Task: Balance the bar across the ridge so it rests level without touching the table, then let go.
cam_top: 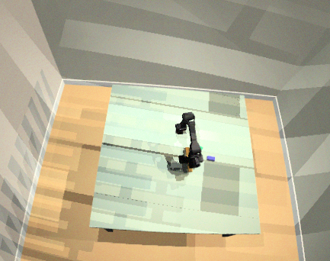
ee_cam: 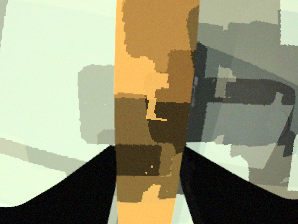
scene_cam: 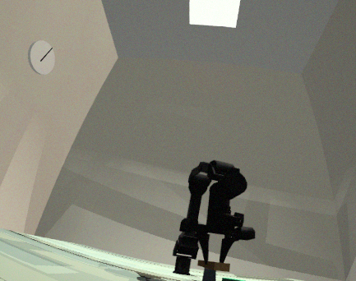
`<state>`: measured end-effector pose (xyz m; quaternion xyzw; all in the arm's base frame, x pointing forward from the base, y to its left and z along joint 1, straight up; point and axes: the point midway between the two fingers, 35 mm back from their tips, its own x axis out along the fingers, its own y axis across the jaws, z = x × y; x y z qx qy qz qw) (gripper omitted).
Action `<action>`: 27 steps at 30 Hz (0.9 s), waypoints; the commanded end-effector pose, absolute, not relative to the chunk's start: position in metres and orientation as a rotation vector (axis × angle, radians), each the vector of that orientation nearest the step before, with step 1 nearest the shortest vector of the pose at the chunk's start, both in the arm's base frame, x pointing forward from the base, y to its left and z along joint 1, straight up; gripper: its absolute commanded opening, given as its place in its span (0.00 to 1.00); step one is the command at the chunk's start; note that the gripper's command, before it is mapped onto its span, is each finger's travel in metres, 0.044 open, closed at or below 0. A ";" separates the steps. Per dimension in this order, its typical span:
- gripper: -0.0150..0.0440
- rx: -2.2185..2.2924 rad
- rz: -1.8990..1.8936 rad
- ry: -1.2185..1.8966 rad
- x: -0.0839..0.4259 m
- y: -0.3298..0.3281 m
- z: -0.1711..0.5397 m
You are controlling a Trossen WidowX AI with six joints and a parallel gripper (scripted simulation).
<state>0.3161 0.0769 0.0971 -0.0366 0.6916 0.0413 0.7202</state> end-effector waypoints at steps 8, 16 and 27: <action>0.25 -0.084 0.093 1.539 0.315 0.077 0.097; 0.25 -0.084 0.093 1.539 0.315 0.077 0.097; 0.25 -0.084 0.093 1.539 0.315 0.077 0.097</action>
